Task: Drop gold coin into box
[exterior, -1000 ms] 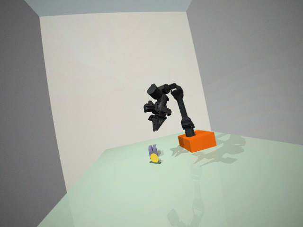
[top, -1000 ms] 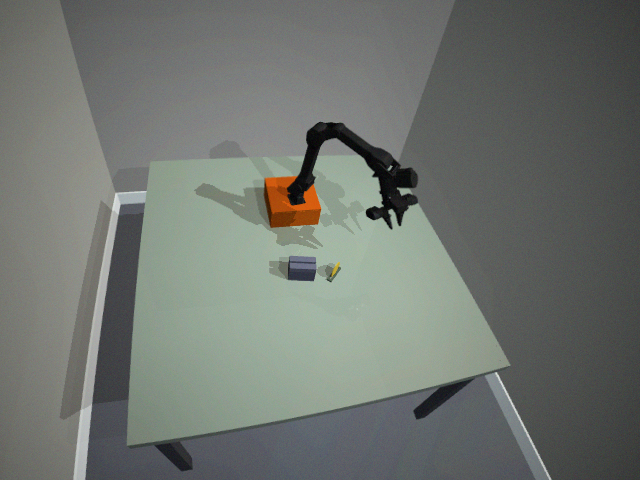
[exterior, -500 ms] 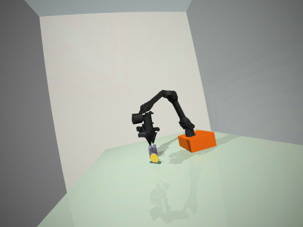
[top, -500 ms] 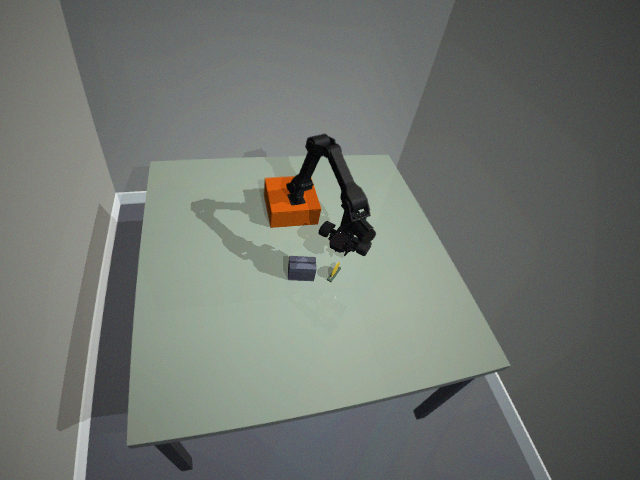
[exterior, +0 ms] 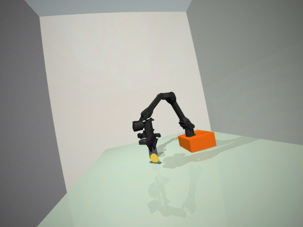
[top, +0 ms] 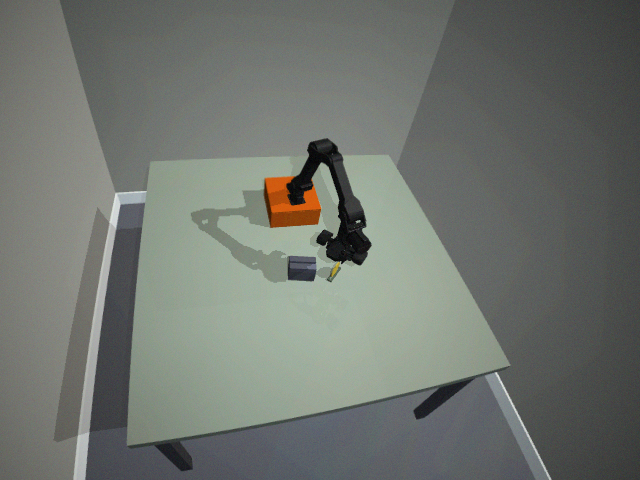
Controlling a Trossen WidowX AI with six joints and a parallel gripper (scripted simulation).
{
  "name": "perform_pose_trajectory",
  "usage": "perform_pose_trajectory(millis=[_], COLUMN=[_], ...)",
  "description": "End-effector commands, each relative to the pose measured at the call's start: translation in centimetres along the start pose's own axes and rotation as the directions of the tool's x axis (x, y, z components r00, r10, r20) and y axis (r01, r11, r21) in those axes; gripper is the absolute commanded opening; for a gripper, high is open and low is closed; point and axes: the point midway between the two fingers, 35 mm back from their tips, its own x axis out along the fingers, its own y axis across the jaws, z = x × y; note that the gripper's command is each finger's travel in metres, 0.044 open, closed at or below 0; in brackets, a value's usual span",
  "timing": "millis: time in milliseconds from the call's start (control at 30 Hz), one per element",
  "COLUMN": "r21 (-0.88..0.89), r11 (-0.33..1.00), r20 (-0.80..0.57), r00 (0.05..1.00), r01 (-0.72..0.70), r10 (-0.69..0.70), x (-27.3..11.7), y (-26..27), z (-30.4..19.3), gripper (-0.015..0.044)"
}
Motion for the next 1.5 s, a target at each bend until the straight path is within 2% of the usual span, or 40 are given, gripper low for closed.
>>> perform_pose_trajectory(millis=[0, 1433, 1467], r21=[-0.001, -0.001, -0.001], r11=[1.000, 1.000, 1.000], r20=[-0.004, -0.005, -0.005], r00=[1.000, 1.000, 1.000], r01=[-0.001, -0.001, -0.001], r10=[0.001, 0.001, 0.001], x=[0.6, 7.4, 7.4], y=[0.0, 0.0, 0.0], z=[0.0, -0.2, -0.2], gripper=[0.0161, 0.0161, 0.0134])
